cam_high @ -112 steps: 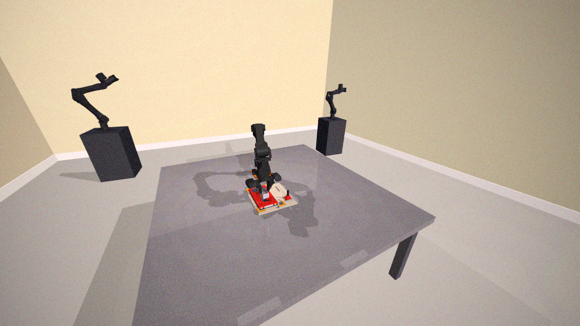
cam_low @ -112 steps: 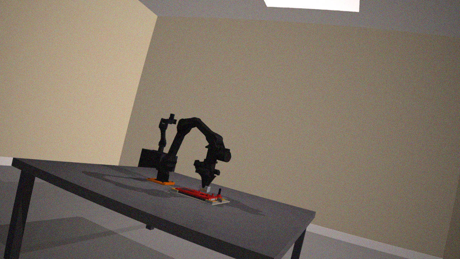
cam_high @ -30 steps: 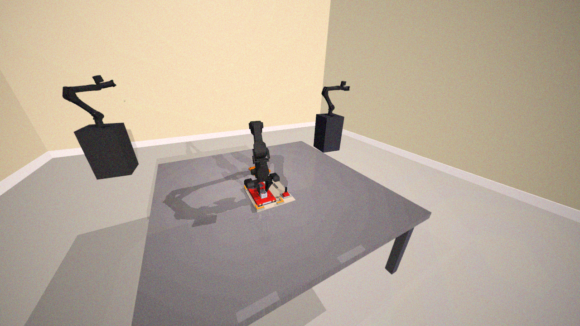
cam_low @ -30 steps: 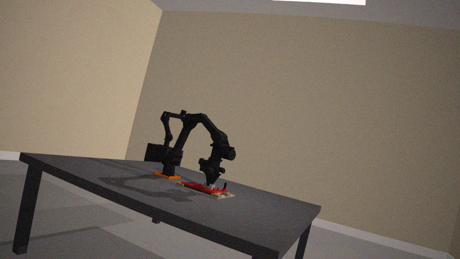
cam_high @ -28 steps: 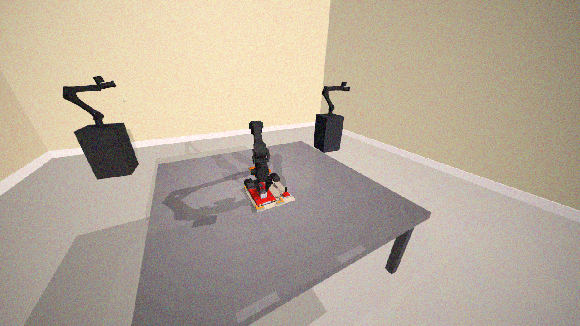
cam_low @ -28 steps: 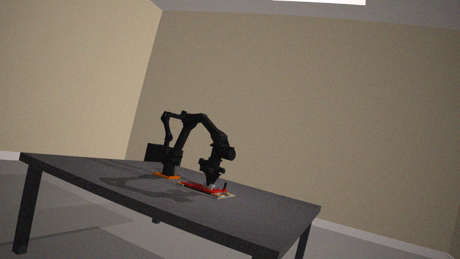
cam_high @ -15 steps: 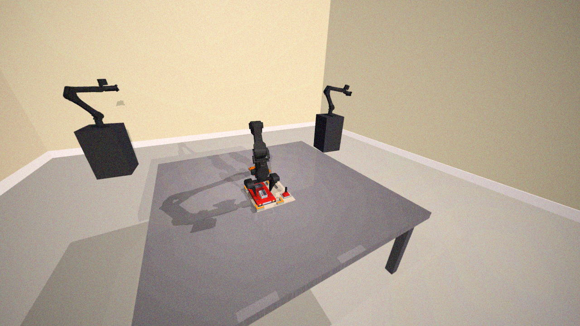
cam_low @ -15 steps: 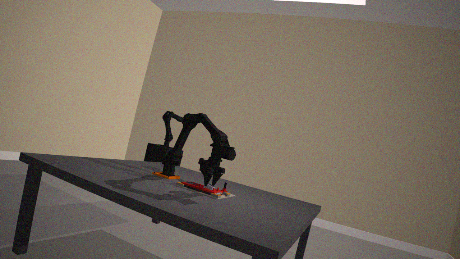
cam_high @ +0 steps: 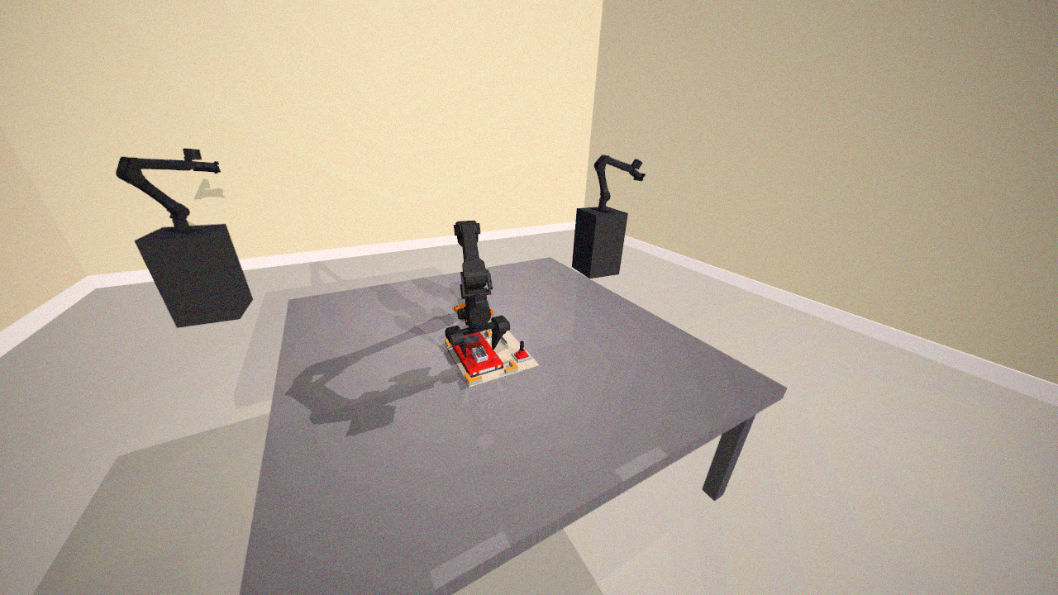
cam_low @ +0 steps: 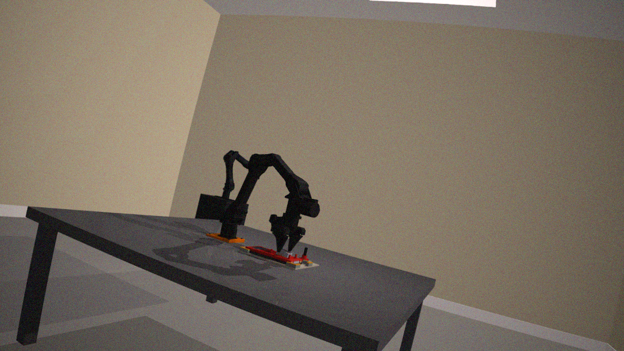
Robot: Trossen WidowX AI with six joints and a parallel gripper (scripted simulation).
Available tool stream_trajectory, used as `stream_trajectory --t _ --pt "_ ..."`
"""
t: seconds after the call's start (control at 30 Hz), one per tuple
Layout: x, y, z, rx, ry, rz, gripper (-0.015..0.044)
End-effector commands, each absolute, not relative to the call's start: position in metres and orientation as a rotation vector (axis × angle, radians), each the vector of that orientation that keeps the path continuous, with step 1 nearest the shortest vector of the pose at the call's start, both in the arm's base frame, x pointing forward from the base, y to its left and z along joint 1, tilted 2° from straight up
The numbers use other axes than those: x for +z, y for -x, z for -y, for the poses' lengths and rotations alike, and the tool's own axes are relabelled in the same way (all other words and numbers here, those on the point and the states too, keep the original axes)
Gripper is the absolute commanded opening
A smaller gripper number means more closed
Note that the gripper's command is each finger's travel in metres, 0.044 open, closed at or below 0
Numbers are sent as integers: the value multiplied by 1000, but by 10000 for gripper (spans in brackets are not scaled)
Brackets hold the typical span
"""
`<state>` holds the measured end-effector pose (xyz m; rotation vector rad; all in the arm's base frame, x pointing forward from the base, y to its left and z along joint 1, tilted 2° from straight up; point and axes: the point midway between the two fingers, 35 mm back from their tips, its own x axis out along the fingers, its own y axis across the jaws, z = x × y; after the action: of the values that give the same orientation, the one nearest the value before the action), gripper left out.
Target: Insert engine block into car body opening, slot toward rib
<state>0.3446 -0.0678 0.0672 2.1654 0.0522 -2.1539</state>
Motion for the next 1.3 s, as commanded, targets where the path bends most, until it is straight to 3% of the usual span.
stream_trajectory --t 0.0,0.67,1.2,1.27 --pt "67 -345 68 -2154 -2166 -53 440" --pt "85 -346 67 -2150 -2165 -53 440" --pt "85 -346 67 -2150 -2165 -53 20" --pt "85 -346 67 -2150 -2165 -53 0"
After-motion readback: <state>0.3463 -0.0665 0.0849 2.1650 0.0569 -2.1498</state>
